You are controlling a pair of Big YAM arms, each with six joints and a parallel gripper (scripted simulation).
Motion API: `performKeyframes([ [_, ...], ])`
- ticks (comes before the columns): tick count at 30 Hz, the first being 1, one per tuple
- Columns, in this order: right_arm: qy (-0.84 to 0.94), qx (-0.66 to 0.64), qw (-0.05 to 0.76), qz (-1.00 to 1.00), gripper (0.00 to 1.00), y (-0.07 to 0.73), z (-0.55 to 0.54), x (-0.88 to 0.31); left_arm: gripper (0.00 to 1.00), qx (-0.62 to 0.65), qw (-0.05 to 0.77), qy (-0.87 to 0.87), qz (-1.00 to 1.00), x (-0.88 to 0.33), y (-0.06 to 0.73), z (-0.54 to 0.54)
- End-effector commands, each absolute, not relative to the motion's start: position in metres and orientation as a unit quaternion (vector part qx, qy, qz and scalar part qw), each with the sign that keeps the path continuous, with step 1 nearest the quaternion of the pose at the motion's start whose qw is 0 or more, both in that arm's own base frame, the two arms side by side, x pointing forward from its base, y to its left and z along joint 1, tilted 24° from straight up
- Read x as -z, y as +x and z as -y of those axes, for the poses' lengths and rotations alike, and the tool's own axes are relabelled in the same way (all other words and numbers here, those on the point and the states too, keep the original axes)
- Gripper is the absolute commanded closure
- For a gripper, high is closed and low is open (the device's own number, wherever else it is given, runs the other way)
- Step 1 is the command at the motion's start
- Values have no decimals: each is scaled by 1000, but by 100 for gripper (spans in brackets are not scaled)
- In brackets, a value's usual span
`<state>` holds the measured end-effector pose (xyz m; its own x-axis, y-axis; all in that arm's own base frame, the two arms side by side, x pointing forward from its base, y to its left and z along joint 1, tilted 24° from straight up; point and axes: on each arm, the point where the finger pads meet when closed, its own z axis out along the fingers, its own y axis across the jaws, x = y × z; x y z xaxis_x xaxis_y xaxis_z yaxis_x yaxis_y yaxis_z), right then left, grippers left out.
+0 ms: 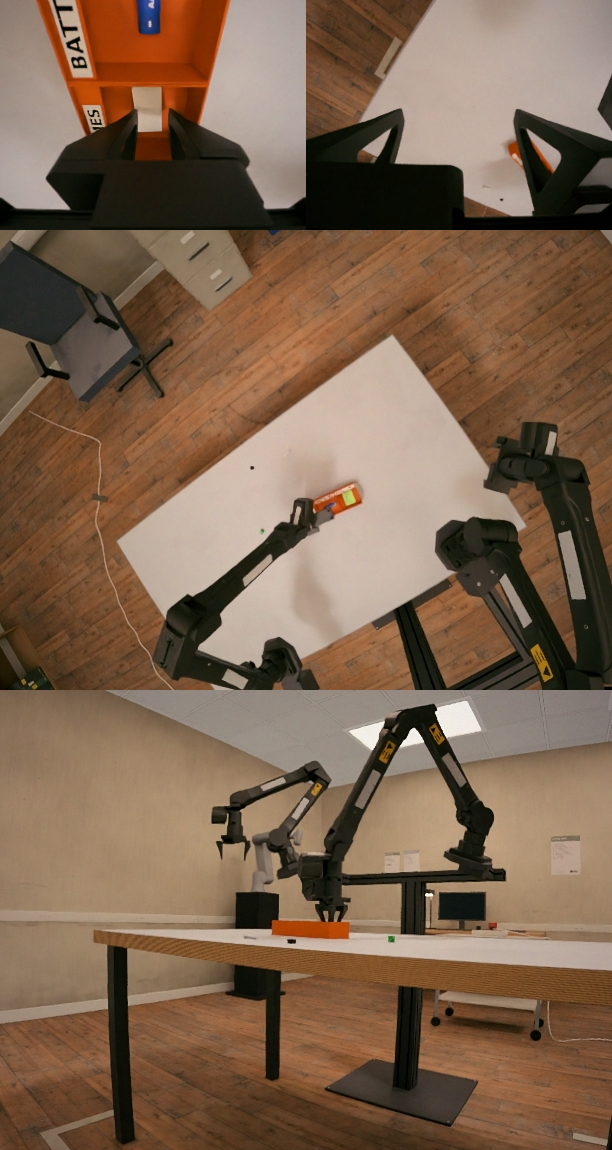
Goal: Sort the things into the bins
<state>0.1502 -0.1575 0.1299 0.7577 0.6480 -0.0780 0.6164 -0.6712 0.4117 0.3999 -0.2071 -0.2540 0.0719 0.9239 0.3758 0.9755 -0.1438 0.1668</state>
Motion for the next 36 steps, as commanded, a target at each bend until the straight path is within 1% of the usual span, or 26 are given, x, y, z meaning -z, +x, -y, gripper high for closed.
performKeyframes([
  [1, 916, -36, 208, -341, 0, 147, 157, -132, 69, 204, 57, -732, 648, 240, 397, 219],
  [36, 916, -36, 208, -341, 0, 147, 157, -132, 69, 203, 55, -728, 652, 214, 398, 225],
])
